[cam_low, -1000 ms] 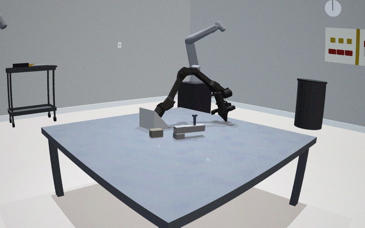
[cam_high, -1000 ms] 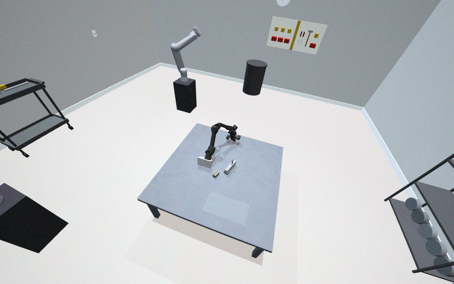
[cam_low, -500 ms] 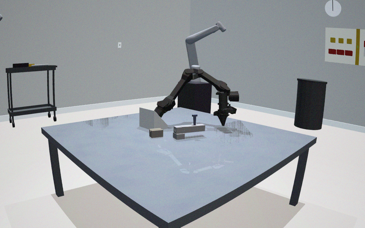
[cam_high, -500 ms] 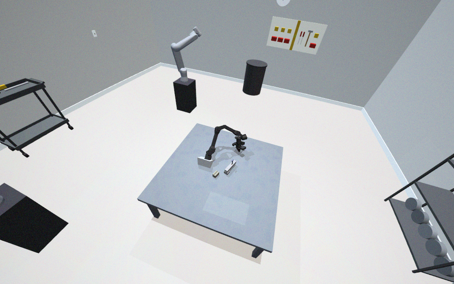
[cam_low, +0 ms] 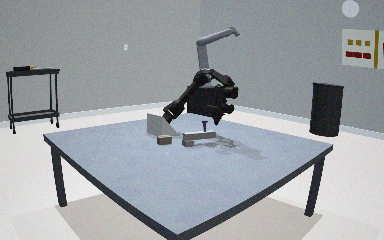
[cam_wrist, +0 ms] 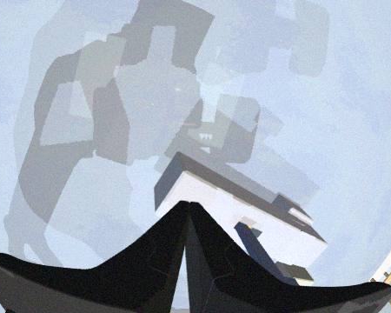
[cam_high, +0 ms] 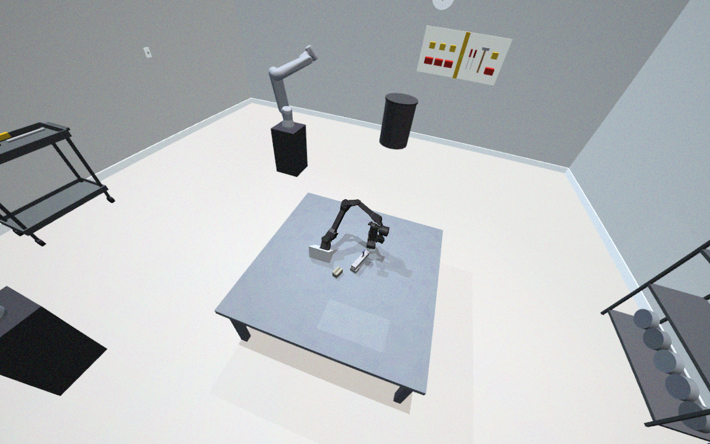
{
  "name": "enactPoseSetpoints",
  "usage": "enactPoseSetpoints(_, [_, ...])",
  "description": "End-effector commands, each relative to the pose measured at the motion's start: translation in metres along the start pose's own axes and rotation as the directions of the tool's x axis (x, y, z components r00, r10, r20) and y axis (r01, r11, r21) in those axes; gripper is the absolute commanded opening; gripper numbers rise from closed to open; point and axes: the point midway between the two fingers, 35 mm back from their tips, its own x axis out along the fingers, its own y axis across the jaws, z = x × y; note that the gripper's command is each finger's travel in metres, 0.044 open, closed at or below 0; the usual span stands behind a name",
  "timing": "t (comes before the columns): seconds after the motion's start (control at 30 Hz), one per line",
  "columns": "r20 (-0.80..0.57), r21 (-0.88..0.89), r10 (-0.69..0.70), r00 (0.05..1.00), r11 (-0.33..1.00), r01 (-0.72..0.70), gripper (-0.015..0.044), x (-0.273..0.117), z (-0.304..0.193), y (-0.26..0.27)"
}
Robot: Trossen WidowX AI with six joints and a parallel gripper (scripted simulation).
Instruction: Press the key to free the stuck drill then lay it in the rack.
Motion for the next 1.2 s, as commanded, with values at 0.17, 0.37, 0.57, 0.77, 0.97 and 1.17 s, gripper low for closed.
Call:
enactPoseSetpoints(0.17, [0.018,0.448,0.188,0.982,0.876,-0.176,0.0,-0.026,-0.042,-0.066])
enactPoseSetpoints(0.37, [0.019,0.434,0.174,0.985,0.885,-0.165,0.0,-0.025,-0.041,-0.067])
enactPoseSetpoints(0.57, [0.019,0.446,0.185,0.982,0.878,-0.174,0.0,-0.019,-0.043,-0.064])
enactPoseSetpoints(0.77, [0.018,0.448,0.188,0.982,0.876,-0.176,0.0,-0.011,-0.046,-0.061])
enactPoseSetpoints(0.97, [0.018,0.448,0.188,0.982,0.876,-0.176,0.0,-0.01,-0.045,-0.062])
enactPoseSetpoints(1.17, [0.019,0.448,0.188,0.982,0.876,-0.176,0.0,-0.008,-0.044,-0.063])
